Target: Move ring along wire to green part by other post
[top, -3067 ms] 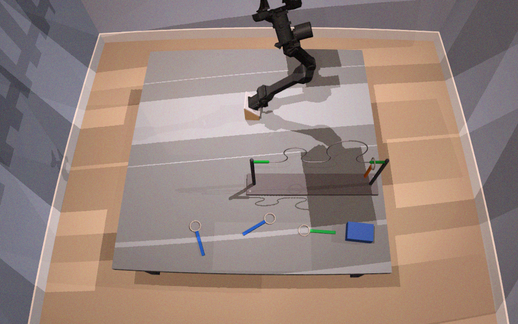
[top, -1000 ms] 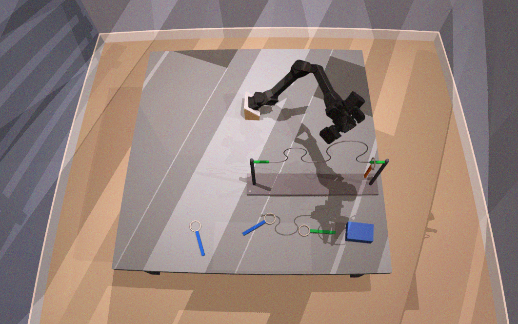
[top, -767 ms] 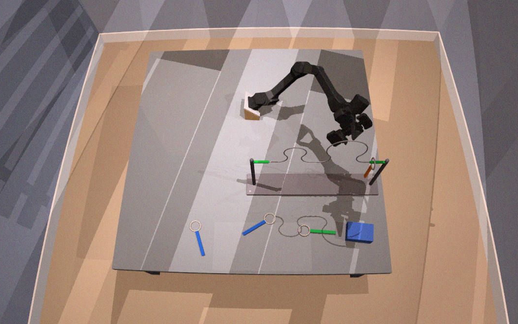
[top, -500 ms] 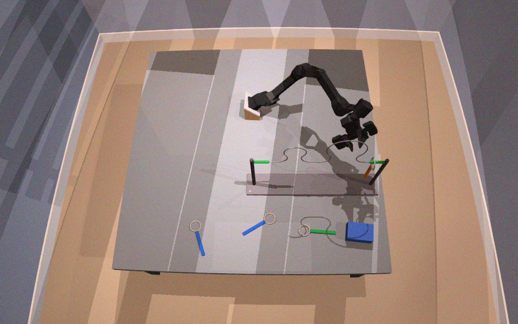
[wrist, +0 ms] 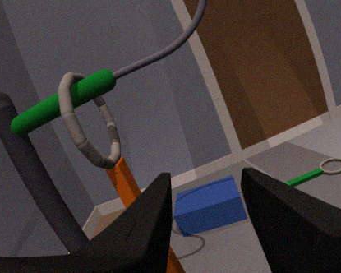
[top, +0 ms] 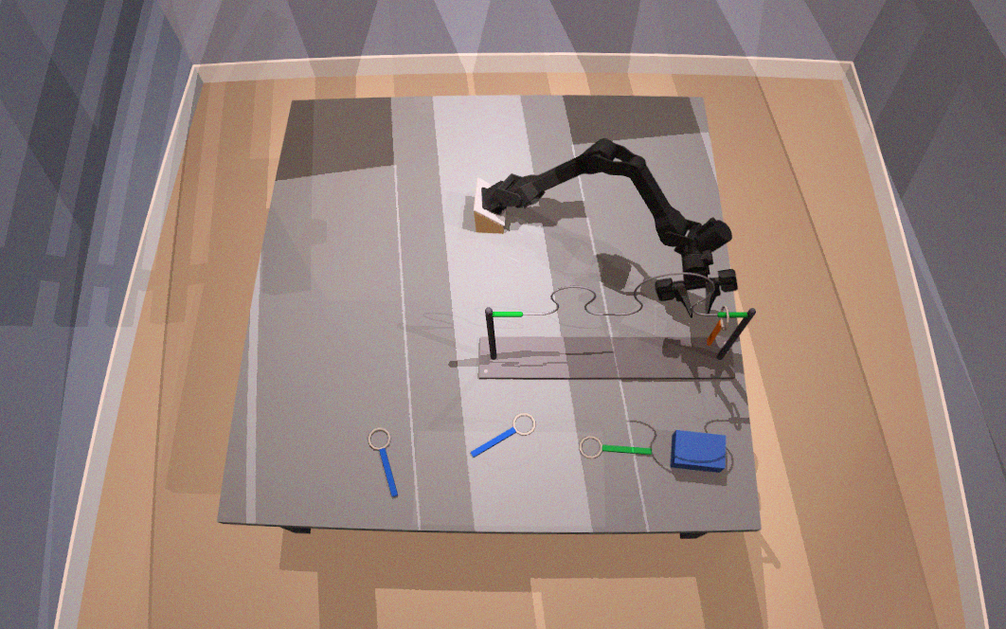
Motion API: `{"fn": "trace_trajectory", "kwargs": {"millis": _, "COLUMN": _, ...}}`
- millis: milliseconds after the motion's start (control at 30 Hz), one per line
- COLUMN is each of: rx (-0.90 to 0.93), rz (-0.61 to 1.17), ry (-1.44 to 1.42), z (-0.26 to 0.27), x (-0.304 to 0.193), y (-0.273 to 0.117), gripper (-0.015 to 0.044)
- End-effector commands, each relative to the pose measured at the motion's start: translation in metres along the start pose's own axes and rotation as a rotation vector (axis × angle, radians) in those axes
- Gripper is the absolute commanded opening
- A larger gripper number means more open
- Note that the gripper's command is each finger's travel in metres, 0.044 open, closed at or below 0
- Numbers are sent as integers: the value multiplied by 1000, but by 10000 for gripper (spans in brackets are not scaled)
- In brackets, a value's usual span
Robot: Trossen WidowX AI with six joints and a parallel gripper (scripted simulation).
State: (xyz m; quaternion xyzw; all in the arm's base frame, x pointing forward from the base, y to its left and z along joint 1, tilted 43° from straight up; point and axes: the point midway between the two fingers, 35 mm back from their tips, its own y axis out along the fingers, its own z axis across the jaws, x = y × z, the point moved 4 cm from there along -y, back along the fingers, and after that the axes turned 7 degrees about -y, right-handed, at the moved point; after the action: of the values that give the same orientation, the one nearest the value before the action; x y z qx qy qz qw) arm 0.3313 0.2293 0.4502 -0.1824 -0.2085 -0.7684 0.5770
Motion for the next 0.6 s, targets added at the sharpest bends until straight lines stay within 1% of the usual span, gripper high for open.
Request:
{"fn": "trace_trajectory", "kwargs": {"millis": 0, "rx": 3, "rz": 34, "ry": -87, "z": 5, "x": -32, "y": -16, "gripper": 160}}
{"fn": "trace_trajectory", "kwargs": {"millis": 200, "rx": 28, "rz": 115, "ry": -296, "z": 9, "x": -105, "y": -66, "gripper": 160}}
{"fn": "trace_trajectory", "kwargs": {"millis": 300, "rx": 37, "rz": 132, "ry": -345, "z": 9, "x": -121, "y": -80, "gripper": 160}}
{"fn": "trace_trajectory", "kwargs": {"millis": 433, "rx": 38, "rz": 131, "ry": -344, "z": 11, "x": -117, "y": -74, "gripper": 160}}
{"fn": "trace_trajectory", "kwargs": {"millis": 567, "rx": 42, "rz": 130, "ry": -342, "z": 20, "x": -91, "y": -39, "gripper": 160}}
